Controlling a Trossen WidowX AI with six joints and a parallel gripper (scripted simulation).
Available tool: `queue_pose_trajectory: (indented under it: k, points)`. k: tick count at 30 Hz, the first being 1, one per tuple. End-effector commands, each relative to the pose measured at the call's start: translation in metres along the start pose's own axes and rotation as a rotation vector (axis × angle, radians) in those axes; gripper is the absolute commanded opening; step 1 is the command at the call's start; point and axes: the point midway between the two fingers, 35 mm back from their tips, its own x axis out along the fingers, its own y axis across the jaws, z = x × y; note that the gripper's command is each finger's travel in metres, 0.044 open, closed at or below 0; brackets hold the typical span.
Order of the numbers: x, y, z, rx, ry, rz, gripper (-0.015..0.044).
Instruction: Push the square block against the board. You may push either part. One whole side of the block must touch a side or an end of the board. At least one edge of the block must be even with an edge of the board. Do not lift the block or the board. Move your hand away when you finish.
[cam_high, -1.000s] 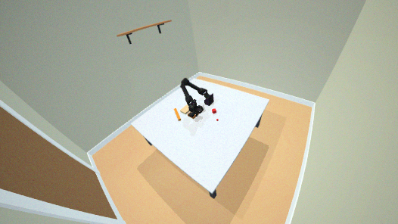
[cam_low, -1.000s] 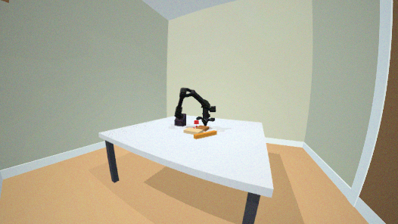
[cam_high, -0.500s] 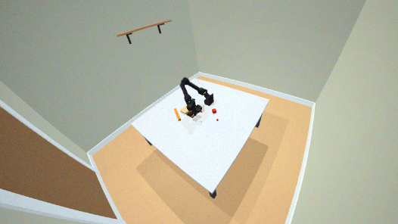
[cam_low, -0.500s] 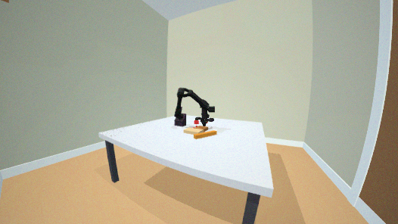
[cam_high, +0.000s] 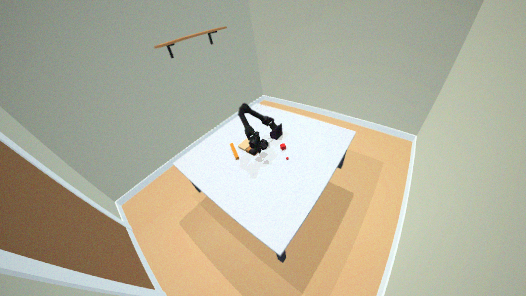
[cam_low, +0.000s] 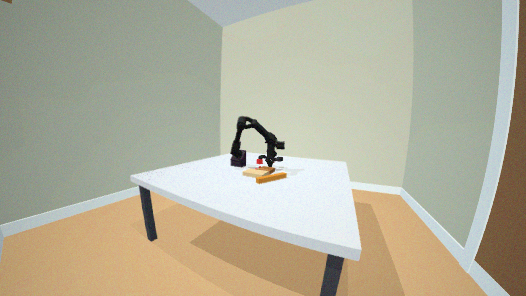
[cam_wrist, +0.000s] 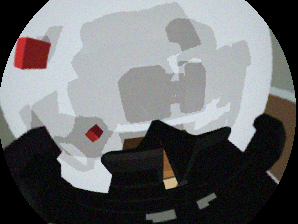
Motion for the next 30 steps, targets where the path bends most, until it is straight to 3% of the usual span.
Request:
queue_pose_trajectory:
  k: [1,19,24,30]
  points:
    - [-0.001,-0.002,0.008,0.006,-0.005,-0.002,0.0]
    - [-0.001,-0.004,0.036,0.007,-0.004,-0.002,0.0]
    - [-0.053,-0.003,0.031,0.007,-0.007,-0.001,0.0]
    - [-0.057,-0.002,0.031,0.007,-0.007,-0.001,0.0]
